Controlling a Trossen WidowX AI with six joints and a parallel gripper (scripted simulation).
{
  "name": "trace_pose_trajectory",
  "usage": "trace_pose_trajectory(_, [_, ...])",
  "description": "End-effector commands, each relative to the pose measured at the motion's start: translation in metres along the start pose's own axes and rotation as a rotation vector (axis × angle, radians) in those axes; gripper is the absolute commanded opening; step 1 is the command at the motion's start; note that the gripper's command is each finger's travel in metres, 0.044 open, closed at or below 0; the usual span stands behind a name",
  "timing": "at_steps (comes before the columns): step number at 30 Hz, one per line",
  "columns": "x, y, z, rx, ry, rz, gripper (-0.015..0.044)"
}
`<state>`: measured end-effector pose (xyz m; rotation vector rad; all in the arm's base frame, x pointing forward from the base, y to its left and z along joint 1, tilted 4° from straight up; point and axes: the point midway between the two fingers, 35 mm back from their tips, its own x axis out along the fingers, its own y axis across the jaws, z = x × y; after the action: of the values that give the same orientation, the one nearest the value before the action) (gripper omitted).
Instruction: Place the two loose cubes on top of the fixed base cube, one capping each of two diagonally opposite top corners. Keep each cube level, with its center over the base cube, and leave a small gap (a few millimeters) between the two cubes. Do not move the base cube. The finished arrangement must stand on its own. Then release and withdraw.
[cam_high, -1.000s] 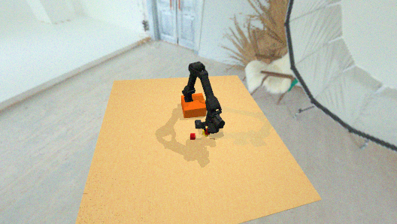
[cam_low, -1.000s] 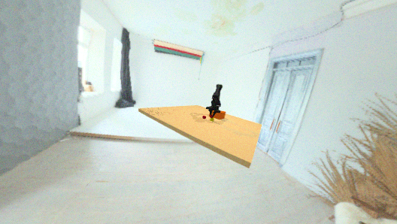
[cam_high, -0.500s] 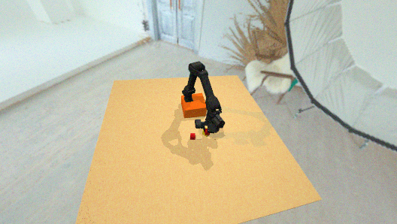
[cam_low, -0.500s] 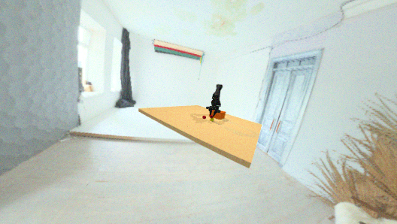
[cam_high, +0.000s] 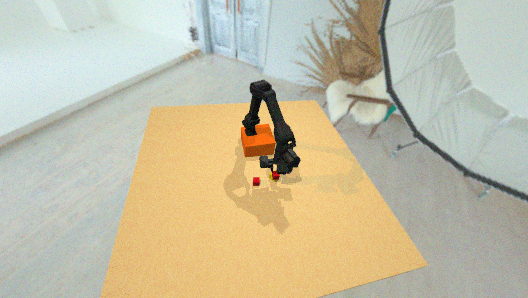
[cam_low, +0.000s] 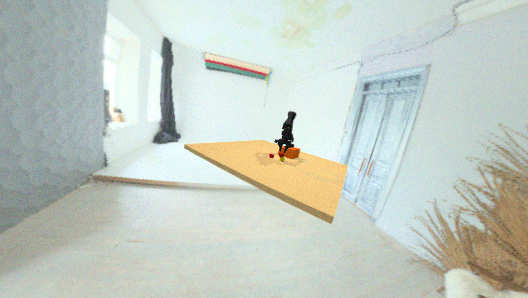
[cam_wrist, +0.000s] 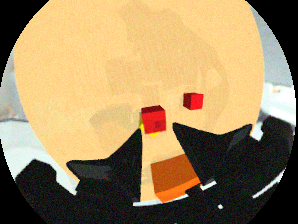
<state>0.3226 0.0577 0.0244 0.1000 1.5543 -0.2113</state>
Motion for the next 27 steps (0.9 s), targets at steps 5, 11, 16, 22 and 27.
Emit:
trace_pose_trajectory(5, [-0.004, -0.002, 0.001, -0.031, -0.003, 0.001, 0.0258])
trace_pose_trajectory(11, [-0.011, -0.020, 0.005, -0.300, -0.004, 0.001, 0.0265])
trace_pose_trajectory(16, [-0.016, -0.035, 0.008, -0.531, -0.004, 0.000, 0.0265])
trace_pose_trajectory(22, [-0.023, -0.054, 0.010, -0.808, -0.005, -0.001, 0.0265])
trace_pose_trajectory(27, [-0.029, -0.069, 0.011, -1.039, -0.005, -0.003, 0.0265])
